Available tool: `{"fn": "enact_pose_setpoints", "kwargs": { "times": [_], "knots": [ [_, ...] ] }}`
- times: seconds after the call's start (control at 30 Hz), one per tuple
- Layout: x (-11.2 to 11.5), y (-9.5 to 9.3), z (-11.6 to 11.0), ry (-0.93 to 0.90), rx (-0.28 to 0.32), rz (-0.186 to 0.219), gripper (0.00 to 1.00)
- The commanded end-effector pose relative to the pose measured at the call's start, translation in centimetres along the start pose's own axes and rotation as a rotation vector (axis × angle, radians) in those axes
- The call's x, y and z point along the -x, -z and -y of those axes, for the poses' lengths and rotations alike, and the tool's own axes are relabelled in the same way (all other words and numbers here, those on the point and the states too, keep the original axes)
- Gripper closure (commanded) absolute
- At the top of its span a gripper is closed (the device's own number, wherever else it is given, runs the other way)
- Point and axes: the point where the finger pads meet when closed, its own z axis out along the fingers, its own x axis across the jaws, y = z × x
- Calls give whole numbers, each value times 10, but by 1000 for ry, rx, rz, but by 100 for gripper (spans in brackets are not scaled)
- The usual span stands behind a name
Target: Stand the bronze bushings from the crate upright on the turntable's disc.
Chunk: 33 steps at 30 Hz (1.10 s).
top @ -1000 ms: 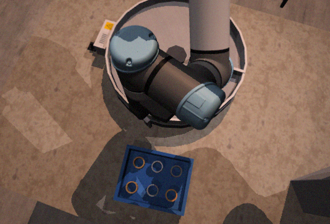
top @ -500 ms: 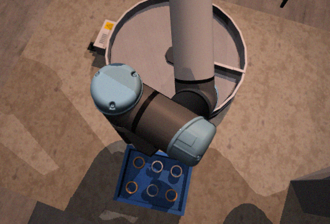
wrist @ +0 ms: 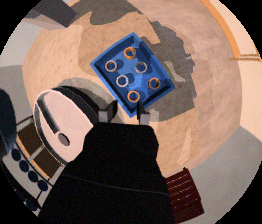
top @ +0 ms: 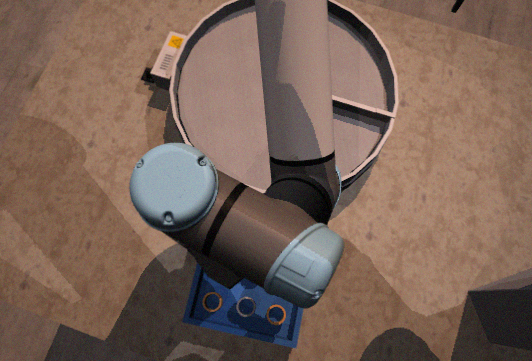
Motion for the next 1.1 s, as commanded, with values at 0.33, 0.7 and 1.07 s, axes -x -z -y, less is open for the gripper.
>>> {"fn": "enact_pose_setpoints", "kwargs": {
  "times": [0.33, 0.7, 1.07],
  "knots": [
    [-11, 2, 6, -17, 9, 1, 24],
    [-11, 2, 6, -17, 9, 1, 24],
    [-11, 2, 6, -17, 9, 1, 24]
  ]
}}
